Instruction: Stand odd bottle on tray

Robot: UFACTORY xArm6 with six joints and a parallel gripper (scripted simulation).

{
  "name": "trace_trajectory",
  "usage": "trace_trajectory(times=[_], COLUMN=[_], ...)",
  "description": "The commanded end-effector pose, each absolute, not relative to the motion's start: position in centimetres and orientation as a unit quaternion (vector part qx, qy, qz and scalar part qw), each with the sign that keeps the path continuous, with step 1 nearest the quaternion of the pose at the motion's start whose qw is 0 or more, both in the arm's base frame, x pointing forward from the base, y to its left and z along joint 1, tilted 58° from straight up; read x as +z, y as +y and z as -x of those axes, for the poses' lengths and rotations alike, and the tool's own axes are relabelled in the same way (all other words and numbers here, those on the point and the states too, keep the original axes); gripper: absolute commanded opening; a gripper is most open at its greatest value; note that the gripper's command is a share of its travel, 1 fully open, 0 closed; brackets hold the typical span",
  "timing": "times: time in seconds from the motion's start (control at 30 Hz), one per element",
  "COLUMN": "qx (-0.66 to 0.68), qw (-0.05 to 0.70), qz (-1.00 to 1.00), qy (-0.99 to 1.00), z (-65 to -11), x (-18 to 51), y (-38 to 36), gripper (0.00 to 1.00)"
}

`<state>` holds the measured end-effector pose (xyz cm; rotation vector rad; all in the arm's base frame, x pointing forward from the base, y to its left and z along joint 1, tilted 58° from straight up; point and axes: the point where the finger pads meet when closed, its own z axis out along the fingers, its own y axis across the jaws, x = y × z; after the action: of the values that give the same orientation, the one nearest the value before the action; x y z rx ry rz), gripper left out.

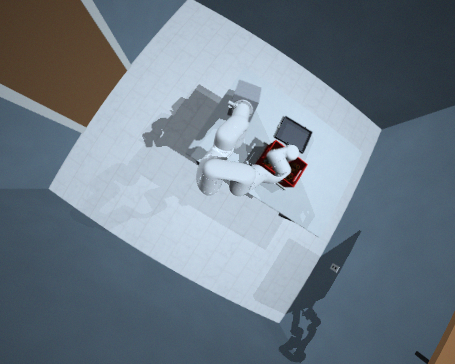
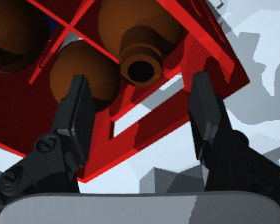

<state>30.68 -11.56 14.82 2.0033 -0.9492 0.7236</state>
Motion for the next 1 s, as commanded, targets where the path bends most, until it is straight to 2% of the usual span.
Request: trace_trajectory(times=[0.0,0.97], qx=[0.286,0.286], qw=[0.393,0.393], qz=[-0.79,-0.79], qy=[-0.374,-0.374], z=[-30.8,-31.1], x=[14.9,13.8], y=[-11.5,-13.2], gripper=[0.65,0.65])
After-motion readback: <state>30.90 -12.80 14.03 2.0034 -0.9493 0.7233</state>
